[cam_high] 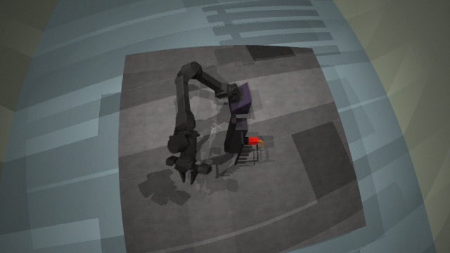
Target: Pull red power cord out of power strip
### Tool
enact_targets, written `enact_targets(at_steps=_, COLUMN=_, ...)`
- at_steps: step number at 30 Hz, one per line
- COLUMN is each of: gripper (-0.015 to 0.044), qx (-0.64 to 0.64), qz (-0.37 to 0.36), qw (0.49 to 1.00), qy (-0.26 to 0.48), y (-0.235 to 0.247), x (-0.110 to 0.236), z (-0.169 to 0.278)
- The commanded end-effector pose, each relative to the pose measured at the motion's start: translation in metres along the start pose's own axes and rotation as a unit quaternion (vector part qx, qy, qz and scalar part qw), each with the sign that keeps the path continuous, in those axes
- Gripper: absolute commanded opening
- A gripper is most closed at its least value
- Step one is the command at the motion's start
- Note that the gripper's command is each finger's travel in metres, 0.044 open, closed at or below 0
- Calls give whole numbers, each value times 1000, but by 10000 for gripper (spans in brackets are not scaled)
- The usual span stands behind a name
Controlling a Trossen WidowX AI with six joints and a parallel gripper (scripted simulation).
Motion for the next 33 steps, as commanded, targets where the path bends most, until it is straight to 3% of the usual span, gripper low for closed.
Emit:
enact_targets(at_steps=1, gripper=160, qx=47, qz=-44, qw=998, qy=27, y=34, x=1, z=15)
enact_targets(at_steps=17, gripper=160, qx=284, qz=-214, qw=928, qy=110, y=173, x=40, z=99)
enact_targets(at_steps=26, gripper=160, qx=438, qz=-258, qw=842, qy=179, y=217, x=67, z=166)
enact_targets(at_steps=33, gripper=160, qx=563, qz=-241, qw=745, qy=264, y=227, x=88, z=218)
Point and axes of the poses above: the point midway between the two fingers, 35 mm back from their tips, its own x axis back along the fingers, its own y axis across the jaws, z = x × y, the point moved 10 cm from there along x, back along the fingers, and after that the axes turned 14 degrees about -x, right-handed, at the moved point
